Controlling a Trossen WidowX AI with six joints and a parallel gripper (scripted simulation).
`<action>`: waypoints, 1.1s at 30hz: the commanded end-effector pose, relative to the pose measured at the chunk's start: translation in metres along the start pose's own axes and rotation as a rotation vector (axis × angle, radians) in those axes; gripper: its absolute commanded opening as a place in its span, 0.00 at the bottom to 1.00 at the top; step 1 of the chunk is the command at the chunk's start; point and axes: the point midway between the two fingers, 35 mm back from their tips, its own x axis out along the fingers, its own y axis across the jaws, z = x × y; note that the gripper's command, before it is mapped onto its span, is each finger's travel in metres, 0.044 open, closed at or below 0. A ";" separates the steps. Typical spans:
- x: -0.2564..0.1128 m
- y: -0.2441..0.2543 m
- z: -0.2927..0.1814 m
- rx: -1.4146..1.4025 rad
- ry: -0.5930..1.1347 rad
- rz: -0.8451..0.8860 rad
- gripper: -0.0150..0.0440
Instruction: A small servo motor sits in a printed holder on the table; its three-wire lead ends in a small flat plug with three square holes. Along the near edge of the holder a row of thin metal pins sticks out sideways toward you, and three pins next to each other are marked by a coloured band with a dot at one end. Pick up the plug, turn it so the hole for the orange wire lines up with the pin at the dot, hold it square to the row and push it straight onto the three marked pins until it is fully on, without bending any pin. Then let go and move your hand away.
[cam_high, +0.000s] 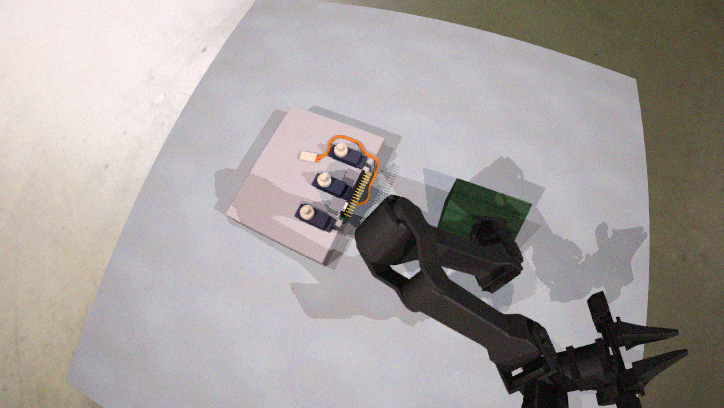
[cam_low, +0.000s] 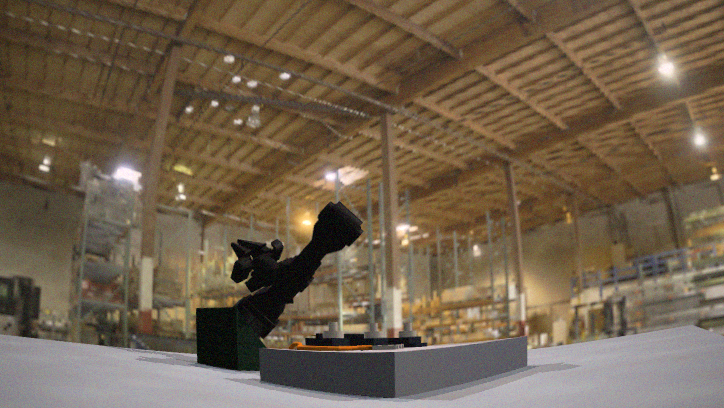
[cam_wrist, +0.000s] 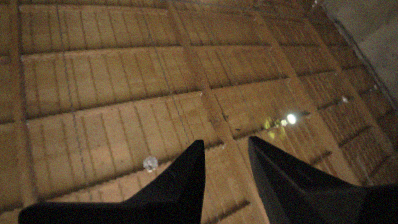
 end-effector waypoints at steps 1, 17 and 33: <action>-0.010 0.012 0.022 -0.067 -0.125 0.041 0.45; -0.070 0.045 0.086 -0.316 -0.580 0.116 0.45; -0.144 0.068 0.119 -0.518 -0.995 0.088 0.45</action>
